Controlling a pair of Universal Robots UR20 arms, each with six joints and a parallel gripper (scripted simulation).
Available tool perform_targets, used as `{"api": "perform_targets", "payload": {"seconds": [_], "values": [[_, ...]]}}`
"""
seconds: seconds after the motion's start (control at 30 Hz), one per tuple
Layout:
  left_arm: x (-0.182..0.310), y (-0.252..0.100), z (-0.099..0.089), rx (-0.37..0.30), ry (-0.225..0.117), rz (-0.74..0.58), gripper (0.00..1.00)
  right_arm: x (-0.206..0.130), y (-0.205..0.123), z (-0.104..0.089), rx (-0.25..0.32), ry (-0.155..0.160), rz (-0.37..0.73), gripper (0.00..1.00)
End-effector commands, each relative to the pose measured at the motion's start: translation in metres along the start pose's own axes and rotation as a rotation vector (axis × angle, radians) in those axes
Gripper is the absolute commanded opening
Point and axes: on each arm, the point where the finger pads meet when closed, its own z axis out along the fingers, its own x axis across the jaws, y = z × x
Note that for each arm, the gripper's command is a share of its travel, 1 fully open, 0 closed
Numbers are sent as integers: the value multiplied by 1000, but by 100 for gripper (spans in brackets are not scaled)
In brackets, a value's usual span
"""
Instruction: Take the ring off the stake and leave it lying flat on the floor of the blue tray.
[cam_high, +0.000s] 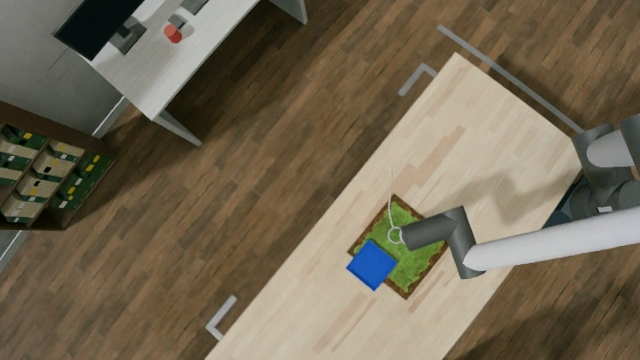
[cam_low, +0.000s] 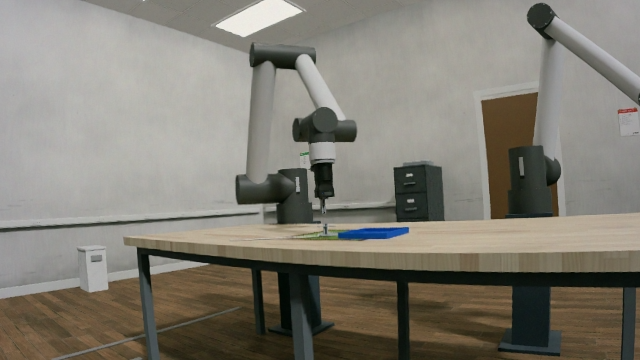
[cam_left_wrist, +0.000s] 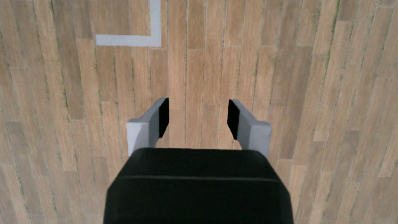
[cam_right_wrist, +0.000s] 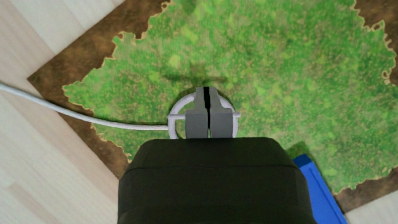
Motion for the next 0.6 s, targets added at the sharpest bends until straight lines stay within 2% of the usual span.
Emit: {"api": "perform_targets", "payload": {"seconds": [0.0, 0.1, 0.23, 0.3, 0.33, 0.57], "values": [[0, 3, -1, -2, -1, 0, 100, 1, 11, 0, -1, 1, -129, 0], [0, 3, -1, -2, -1, 0, 100, 1, 22, 0, -1, 1, -324, 0], [0, 3, -1, -2, -1, 0, 100, -2, 42, 0, -1, 0, -477, 0], [0, 3, -1, -2, -1, 0, 100, -2, 42, 0, -1, 0, -477, 0], [0, 3, -1, -2, -1, 0, 100, -2, 48, 0, -1, -1, -603, 0], [0, 3, -1, -2, -1, 0, 100, -1, 88, 0, -7, -7, -880, 0]]}}
